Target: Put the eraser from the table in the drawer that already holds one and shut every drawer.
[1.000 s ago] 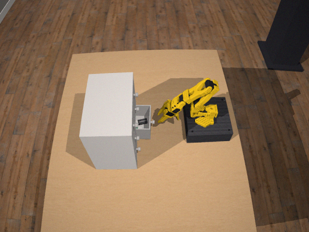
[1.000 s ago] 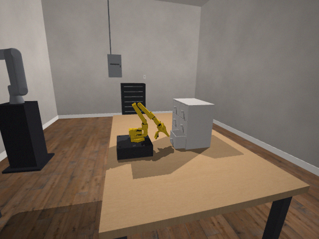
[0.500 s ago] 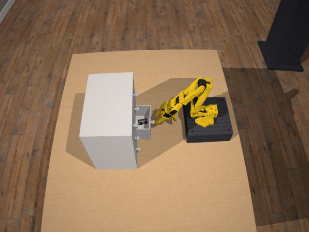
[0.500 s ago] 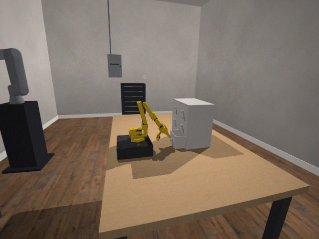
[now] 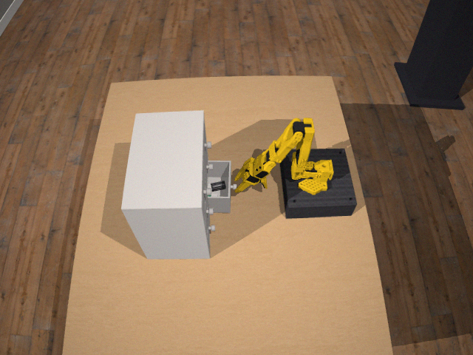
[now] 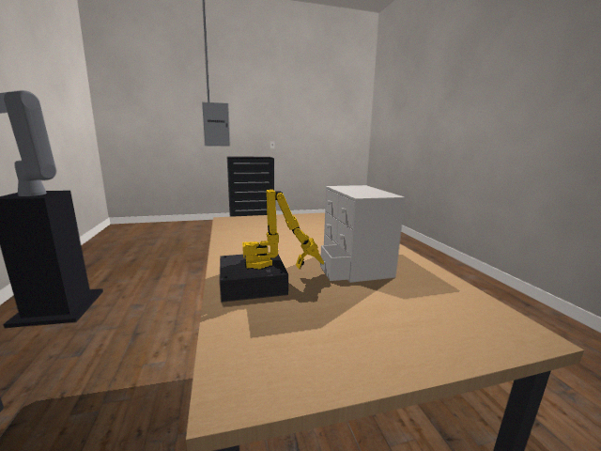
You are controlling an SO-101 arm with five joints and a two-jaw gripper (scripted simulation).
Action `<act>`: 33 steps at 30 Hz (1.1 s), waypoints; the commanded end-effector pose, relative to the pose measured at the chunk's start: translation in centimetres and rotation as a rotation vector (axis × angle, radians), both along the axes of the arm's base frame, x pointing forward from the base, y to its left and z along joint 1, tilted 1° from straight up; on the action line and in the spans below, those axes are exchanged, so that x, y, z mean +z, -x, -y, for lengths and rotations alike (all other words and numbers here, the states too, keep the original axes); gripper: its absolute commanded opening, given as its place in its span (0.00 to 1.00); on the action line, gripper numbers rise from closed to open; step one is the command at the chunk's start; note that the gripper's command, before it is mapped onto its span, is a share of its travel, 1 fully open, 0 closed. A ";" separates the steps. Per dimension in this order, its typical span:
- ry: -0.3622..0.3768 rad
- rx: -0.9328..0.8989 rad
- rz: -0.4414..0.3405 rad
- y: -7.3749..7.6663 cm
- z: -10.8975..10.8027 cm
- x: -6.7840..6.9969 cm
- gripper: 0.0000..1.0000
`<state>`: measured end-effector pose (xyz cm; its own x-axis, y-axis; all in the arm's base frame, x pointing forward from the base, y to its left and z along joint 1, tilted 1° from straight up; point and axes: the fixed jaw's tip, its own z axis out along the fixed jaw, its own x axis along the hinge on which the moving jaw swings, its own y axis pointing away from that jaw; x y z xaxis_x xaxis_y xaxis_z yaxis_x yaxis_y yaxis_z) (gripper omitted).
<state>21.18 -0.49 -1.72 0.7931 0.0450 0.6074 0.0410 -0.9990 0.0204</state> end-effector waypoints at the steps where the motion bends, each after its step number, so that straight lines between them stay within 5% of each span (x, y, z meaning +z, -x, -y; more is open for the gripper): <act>1: -0.003 0.005 0.002 -0.1 -0.2 -0.1 0.21; 33: -0.003 0.011 0.002 -0.4 -0.3 -0.8 0.21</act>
<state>21.47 -0.39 -2.42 0.7920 0.0485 0.6086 0.0455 -0.9988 0.0204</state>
